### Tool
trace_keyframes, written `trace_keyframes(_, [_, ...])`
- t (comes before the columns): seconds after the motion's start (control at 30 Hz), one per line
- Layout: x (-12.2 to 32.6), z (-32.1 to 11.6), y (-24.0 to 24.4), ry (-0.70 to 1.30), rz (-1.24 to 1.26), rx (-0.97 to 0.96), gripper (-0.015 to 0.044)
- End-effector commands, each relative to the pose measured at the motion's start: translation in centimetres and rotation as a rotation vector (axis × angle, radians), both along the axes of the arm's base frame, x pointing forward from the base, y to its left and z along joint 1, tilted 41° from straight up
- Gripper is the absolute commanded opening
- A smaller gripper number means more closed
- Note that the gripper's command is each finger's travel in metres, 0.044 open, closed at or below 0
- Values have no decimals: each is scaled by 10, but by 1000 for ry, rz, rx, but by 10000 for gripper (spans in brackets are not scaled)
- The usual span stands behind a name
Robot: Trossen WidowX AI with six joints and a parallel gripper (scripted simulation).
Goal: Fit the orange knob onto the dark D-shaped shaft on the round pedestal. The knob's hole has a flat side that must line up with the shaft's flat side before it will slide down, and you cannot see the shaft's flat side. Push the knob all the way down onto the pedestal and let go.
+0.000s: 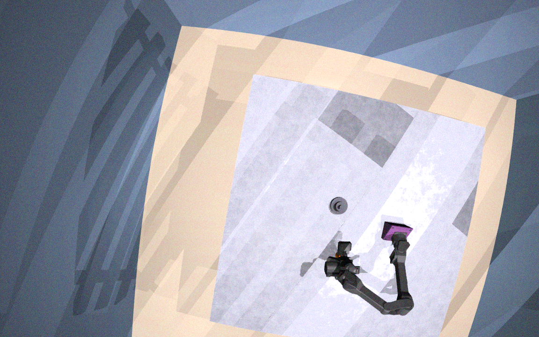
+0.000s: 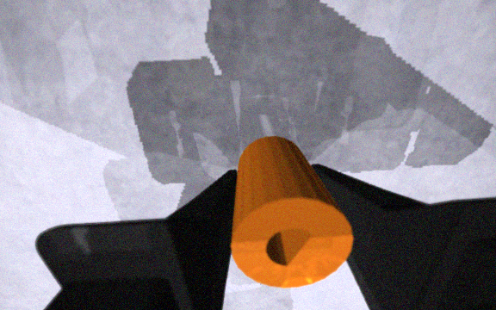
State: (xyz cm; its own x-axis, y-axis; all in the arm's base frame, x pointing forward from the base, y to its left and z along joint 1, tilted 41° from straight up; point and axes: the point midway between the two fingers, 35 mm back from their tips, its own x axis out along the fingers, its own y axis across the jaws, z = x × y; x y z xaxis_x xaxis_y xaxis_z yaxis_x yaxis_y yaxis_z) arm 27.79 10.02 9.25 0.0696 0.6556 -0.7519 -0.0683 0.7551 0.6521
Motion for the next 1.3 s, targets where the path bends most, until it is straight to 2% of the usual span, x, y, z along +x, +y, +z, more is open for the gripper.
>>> trace_keyframes(0.0, [0,0,1,3,0,4,151])
trace_keyframes(0.1, [0,0,1,3,0,4,131])
trace_keyframes(0.27, [2,9,-8,3,0,-1,0])
trace_keyframes(1.03, [-10,102,-87,6,0,-3,0])
trace_keyframes(1.27, [-9,102,-92,6,0,-3,0])
